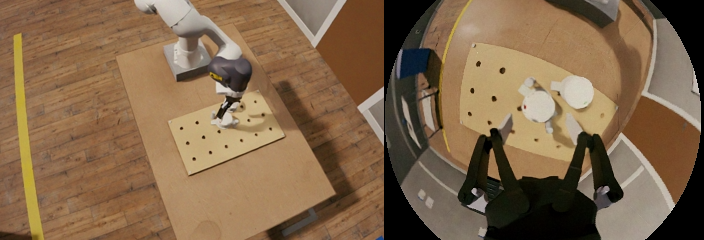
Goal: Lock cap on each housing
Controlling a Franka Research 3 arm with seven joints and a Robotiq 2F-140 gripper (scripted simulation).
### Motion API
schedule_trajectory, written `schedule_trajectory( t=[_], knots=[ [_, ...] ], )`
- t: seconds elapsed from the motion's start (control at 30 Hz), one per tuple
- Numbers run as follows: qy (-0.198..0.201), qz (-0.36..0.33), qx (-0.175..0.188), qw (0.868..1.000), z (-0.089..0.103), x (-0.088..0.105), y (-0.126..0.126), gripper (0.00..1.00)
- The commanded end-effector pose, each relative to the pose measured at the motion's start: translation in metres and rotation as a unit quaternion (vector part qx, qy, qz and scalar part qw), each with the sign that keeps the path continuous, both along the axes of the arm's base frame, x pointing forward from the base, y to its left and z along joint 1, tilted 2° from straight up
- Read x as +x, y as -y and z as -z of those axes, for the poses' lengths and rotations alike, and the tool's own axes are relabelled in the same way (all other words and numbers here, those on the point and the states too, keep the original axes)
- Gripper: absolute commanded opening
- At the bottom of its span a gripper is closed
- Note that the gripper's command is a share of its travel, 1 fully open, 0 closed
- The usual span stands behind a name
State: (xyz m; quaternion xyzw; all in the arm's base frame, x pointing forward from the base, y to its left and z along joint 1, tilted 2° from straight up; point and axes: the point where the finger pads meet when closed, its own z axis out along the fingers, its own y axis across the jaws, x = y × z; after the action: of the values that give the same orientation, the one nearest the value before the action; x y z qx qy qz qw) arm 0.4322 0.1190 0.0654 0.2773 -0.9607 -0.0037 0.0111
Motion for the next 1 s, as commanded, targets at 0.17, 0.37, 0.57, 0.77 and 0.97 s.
schedule_trajectory(
  t=[0.17, 0.37, 0.57, 0.77, 0.97],
  knots=[
    [-0.003, -0.003, -0.001, 1.0, -0.0025, -0.001, 0.0015, 0.78],
    [-0.002, -0.039, 0.0, 0.999, -0.0033, -0.0007, 0.0016, 0.78],
    [0.003, -0.214, 0.007, 0.977, -0.006, -0.0004, 0.0029, 0.78],
    [0.009, -0.296, 0.01, 0.955, -0.004, -0.0015, 0.0037, 0.78],
    [0.011, -0.378, 0.013, 0.926, -0.0038, -0.0016, 0.0037, 0.78]
  ],
)
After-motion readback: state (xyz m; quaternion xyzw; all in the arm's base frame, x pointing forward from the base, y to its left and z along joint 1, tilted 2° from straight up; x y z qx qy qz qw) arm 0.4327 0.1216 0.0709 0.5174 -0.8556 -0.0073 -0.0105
